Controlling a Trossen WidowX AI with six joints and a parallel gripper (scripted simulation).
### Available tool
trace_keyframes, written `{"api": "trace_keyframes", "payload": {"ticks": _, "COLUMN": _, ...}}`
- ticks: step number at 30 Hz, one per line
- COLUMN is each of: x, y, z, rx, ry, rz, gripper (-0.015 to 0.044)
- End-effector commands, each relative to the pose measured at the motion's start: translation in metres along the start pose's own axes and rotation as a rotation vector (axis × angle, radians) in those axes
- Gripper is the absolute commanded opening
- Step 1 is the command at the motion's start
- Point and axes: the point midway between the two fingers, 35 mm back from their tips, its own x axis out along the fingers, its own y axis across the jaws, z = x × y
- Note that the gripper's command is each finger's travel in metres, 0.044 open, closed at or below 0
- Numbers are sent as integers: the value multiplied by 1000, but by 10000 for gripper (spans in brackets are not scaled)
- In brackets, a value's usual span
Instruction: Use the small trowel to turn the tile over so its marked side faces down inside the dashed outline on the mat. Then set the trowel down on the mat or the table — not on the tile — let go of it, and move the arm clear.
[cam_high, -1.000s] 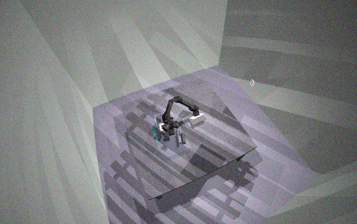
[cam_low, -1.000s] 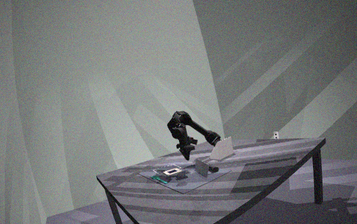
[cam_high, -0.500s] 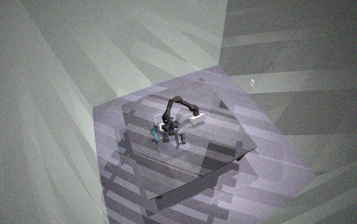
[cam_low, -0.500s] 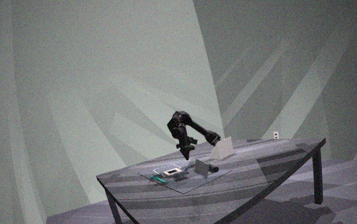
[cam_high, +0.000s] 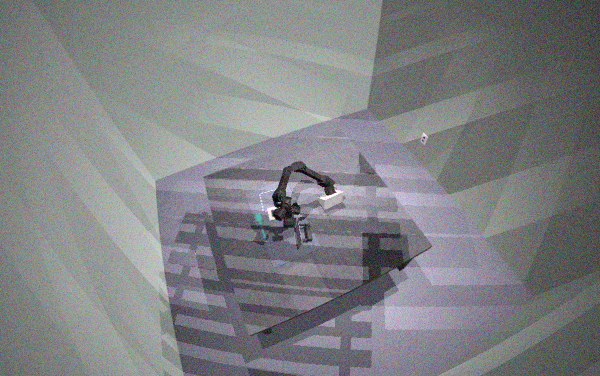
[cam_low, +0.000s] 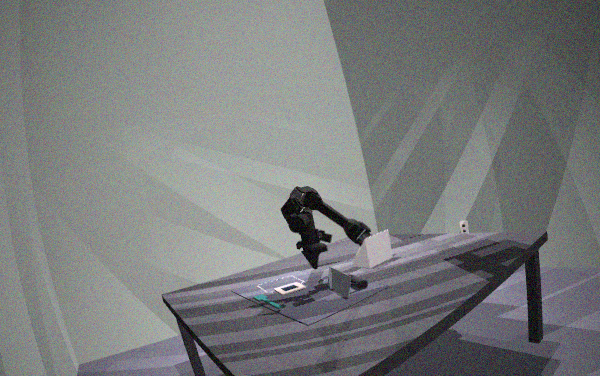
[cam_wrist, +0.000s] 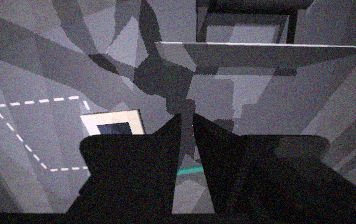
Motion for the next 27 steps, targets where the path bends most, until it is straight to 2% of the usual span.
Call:
{"api": "trace_keyframes", "payload": {"ticks": 1, "x": 0, "y": 0, "z": 1, "rx": 50, "ry": -1, "rz": 0, "gripper": 100}}
{"api": "trace_keyframes", "payload": {"ticks": 27, "x": -2, "y": -3, "z": 27, "rx": 950, "ry": -6, "rz": -2, "gripper": 100}}
